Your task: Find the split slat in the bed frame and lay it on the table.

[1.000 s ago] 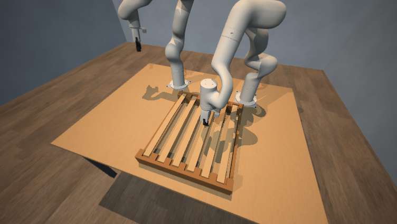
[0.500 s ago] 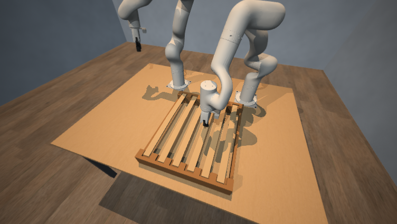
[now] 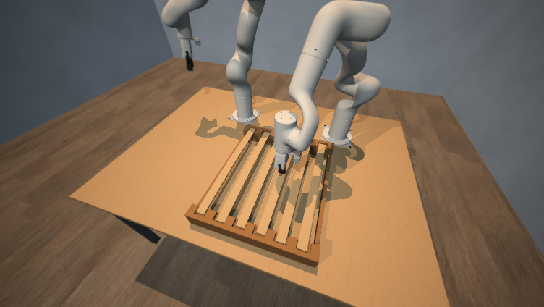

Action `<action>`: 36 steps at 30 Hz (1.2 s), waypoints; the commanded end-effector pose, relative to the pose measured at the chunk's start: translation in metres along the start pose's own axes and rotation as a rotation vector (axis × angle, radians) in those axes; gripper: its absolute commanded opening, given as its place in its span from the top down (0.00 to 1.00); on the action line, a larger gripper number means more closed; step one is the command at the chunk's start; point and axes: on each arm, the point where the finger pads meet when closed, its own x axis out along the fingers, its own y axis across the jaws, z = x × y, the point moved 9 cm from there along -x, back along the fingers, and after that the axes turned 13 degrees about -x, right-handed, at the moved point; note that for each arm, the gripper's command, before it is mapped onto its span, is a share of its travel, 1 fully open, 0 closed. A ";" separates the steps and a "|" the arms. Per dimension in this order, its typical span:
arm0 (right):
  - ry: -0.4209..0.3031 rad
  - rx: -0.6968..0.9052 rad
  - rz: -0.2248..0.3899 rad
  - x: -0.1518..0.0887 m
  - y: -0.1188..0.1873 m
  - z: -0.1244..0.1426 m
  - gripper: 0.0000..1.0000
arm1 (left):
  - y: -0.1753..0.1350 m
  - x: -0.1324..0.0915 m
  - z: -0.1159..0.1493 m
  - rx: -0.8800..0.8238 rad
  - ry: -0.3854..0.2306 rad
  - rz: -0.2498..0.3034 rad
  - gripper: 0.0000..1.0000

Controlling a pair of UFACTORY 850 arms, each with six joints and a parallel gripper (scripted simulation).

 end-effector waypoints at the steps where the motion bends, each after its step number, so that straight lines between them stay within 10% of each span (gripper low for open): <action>1: -0.001 0.000 -0.001 -0.001 0.000 0.000 0.00 | 0.001 -0.001 0.000 0.000 -0.001 0.002 1.00; 36: -0.001 0.000 -0.001 -0.001 0.000 0.000 0.00 | 0.001 0.003 0.001 0.000 -0.001 0.002 1.00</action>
